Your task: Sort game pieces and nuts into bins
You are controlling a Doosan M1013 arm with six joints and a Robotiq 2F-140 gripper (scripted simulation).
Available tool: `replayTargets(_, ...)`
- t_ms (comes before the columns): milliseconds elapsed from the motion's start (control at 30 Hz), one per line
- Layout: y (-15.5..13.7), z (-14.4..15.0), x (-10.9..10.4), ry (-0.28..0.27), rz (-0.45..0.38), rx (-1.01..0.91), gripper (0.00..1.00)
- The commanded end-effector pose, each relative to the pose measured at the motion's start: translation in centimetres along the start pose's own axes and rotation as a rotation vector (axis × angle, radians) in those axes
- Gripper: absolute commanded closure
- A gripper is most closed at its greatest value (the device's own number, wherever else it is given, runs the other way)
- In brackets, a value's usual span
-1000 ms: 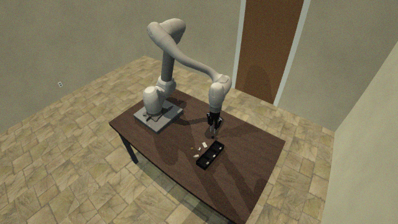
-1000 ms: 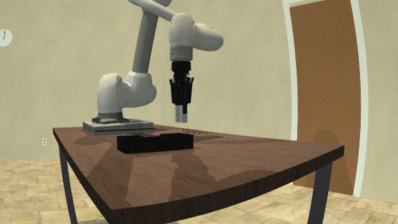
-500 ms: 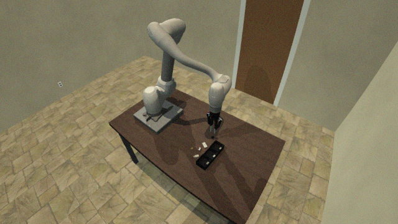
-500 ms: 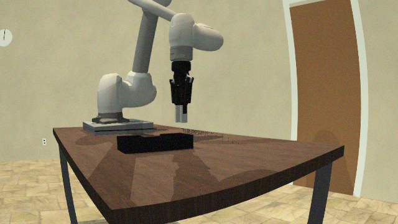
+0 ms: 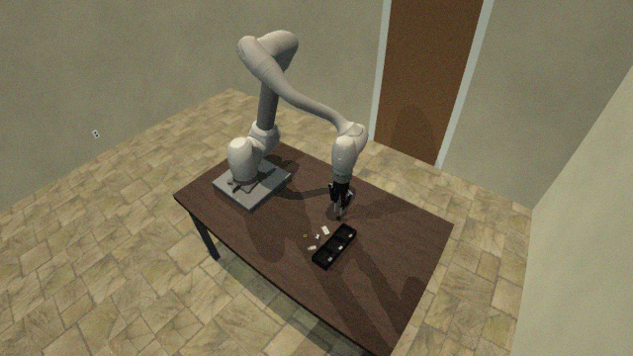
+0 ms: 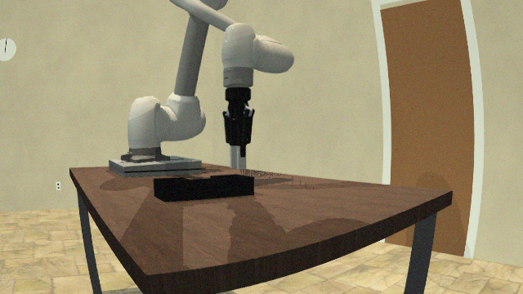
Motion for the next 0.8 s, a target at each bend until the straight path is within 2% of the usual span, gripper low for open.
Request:
replayTargets(0,0.0,0.0,1.0,0.0,0.0,0.0,0.81)
replayTargets(233,0.0,0.0,3.8,0.0,0.0,0.0,0.81)
replayTargets(767,0.0,0.0,5.4,0.0,0.0,0.0,0.81)
Point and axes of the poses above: the point where the finger pads meet when closed, its own x axis out along the fingers, its own z axis across the jaws, y = z × x, the point moved 6 cm from there along -x, back along the fingers, and after that the axes turned 7 degrees about -x, right-handed, at the moved point
